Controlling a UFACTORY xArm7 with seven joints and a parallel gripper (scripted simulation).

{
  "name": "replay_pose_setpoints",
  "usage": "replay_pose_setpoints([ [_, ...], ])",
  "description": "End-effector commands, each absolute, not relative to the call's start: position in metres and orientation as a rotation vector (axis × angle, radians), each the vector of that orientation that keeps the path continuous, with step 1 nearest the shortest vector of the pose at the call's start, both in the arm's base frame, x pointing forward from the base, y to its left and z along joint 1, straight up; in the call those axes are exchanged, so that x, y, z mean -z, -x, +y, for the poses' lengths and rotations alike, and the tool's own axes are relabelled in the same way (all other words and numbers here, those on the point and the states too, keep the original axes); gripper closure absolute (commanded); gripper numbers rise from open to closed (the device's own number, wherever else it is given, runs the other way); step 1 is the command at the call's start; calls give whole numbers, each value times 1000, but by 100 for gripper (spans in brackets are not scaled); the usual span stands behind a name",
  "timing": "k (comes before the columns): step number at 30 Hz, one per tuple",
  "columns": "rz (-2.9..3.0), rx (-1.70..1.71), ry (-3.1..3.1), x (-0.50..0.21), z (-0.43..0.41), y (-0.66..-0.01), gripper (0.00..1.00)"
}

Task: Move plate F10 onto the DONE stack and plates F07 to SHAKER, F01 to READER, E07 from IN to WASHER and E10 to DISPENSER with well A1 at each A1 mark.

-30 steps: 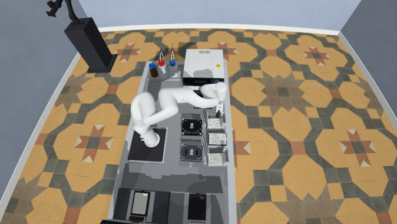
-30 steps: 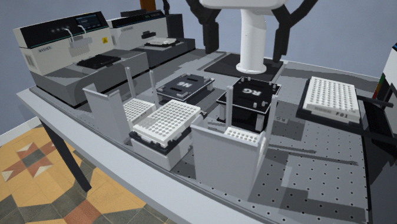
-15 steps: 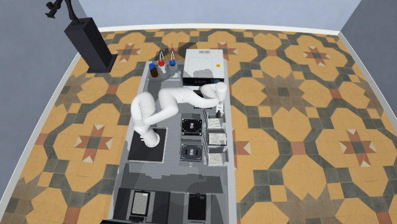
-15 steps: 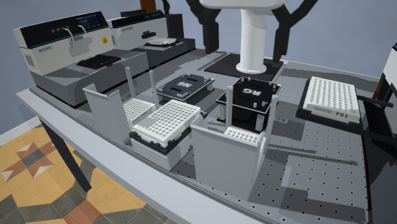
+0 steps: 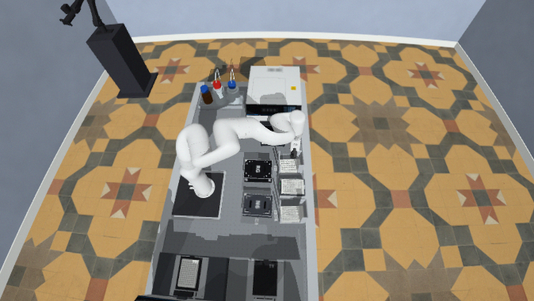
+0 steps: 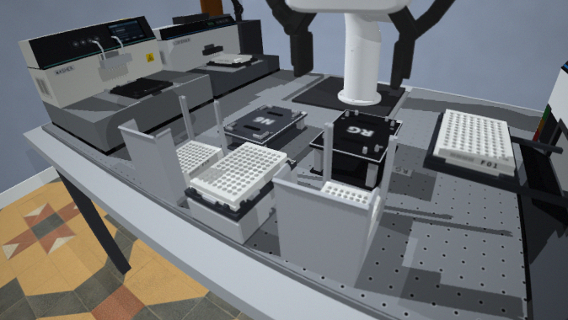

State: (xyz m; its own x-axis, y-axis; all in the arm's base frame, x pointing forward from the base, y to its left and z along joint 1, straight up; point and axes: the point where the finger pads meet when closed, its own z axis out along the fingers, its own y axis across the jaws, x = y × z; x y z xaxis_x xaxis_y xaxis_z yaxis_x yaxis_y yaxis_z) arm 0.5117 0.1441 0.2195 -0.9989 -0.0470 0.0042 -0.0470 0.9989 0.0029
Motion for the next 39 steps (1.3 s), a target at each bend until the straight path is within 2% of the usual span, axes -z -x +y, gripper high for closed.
replay_pose_setpoints([
  [1, -3140, 6, -74, -219, 145, -513, 0],
  [39, -3140, 6, -74, -173, 145, -513, 0],
])
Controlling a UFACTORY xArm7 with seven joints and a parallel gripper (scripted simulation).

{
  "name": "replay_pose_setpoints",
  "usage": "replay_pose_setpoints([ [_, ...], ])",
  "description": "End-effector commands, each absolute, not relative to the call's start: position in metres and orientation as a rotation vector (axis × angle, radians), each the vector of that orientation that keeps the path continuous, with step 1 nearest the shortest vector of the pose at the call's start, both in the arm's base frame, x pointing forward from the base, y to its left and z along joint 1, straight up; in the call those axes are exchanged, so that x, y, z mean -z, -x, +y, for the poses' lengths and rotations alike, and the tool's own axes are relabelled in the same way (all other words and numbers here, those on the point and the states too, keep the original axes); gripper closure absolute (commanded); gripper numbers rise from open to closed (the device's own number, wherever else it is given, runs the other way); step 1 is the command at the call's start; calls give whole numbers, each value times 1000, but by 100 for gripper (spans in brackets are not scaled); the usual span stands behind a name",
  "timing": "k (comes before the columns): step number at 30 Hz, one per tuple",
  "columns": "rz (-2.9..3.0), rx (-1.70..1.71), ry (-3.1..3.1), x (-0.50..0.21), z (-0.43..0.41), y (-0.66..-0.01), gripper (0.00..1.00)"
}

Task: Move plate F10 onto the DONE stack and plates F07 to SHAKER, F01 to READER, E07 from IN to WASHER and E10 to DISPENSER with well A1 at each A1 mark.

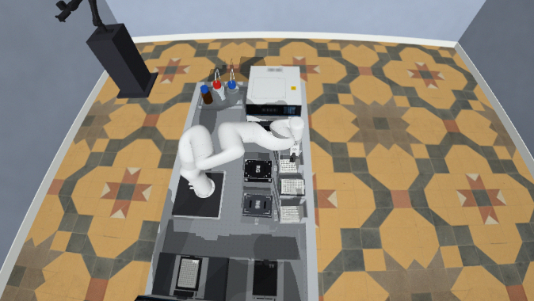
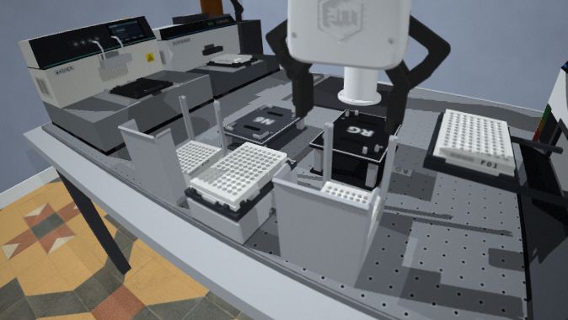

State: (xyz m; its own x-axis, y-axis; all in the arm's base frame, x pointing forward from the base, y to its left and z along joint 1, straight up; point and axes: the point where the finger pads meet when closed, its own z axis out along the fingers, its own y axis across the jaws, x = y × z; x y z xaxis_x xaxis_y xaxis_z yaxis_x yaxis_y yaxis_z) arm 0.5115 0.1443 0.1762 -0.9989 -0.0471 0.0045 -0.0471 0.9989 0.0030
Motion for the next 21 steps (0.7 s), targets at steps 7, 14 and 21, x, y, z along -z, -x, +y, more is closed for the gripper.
replay_pose_setpoints([
  [7, -3140, 6, -74, -165, 145, -513, 0],
  [14, -3140, 6, -74, -157, 145, -513, 0],
  [21, -3140, 6, -74, -148, 145, -513, 0],
])
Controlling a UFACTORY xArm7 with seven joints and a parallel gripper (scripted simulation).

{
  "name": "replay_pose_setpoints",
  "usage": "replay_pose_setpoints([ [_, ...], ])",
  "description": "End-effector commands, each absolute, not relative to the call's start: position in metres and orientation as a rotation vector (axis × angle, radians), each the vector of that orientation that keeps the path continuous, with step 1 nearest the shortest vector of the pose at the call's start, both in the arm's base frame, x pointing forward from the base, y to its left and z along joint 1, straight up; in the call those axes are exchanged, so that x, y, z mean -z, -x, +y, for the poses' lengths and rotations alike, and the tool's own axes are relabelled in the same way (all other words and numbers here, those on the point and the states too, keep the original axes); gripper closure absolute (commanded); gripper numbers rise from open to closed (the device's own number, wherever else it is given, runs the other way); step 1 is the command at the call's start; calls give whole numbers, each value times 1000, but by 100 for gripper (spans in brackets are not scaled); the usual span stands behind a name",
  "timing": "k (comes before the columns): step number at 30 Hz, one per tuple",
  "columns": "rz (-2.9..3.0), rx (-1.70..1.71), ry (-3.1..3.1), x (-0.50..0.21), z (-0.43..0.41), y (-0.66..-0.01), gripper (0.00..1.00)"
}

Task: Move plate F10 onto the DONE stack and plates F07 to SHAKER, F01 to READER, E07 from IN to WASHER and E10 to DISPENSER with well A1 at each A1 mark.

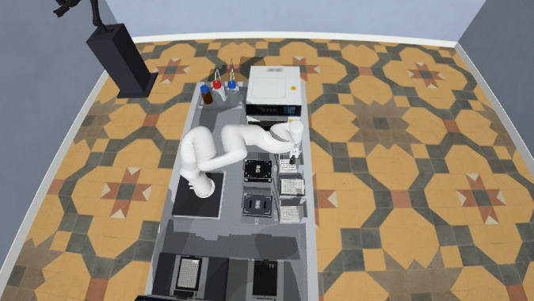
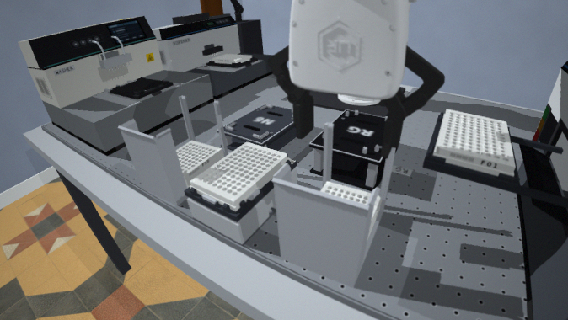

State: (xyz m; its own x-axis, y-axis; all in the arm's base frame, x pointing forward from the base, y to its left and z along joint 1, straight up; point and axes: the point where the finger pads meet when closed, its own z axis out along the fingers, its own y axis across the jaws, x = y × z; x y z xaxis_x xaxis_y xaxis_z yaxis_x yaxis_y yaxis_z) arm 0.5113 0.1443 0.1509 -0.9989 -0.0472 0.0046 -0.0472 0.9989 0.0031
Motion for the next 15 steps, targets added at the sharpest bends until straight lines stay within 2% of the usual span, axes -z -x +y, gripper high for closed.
replay_pose_setpoints([
  [1, -3140, 6, -74, -147, 145, -513, 0],
  [15, -3140, 6, -74, -131, 145, -513, 0],
])
